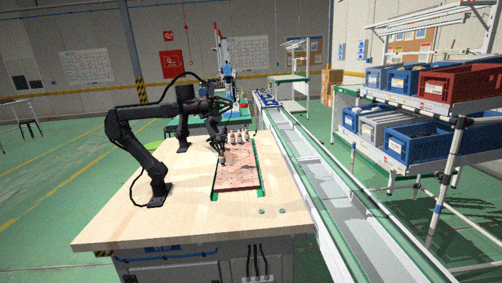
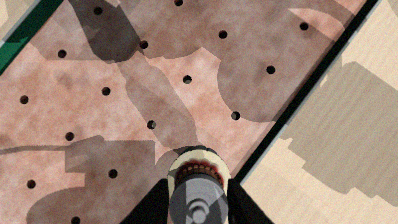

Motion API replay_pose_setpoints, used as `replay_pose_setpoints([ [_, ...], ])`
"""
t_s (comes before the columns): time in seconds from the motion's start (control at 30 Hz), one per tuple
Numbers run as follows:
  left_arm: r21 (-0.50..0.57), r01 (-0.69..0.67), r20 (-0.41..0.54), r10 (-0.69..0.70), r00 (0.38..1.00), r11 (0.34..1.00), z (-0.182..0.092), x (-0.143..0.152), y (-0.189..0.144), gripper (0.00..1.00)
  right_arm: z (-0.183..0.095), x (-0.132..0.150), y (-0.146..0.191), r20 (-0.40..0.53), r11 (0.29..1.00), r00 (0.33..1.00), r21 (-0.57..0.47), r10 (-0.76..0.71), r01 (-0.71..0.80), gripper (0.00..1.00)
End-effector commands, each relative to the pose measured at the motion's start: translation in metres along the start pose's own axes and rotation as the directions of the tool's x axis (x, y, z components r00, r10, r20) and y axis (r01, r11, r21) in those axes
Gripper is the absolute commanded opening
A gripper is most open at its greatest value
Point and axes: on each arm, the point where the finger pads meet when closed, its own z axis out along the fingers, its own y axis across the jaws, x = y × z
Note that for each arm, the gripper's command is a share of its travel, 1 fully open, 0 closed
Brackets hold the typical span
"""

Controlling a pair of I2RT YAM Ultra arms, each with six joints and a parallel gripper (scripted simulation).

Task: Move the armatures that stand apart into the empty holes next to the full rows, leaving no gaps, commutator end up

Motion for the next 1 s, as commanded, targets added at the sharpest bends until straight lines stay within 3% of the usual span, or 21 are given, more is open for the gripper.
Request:
replay_pose_setpoints([
  [0.0,0.013,-0.013,0.098,0.011,0.995,1.000,-0.0246,-0.0290,-0.0085,0.30,-0.0080,-0.0250,-0.0024,0.051,1.000,0.999,0.012,0.010,-0.011,1.00],
  [0.97,0.013,-0.013,0.098,0.011,0.995,1.000,-0.0246,-0.0290,-0.0085,0.26,-0.0080,-0.0250,-0.0024,0.051,1.000,0.999,0.012,0.010,-0.011,1.00],
])
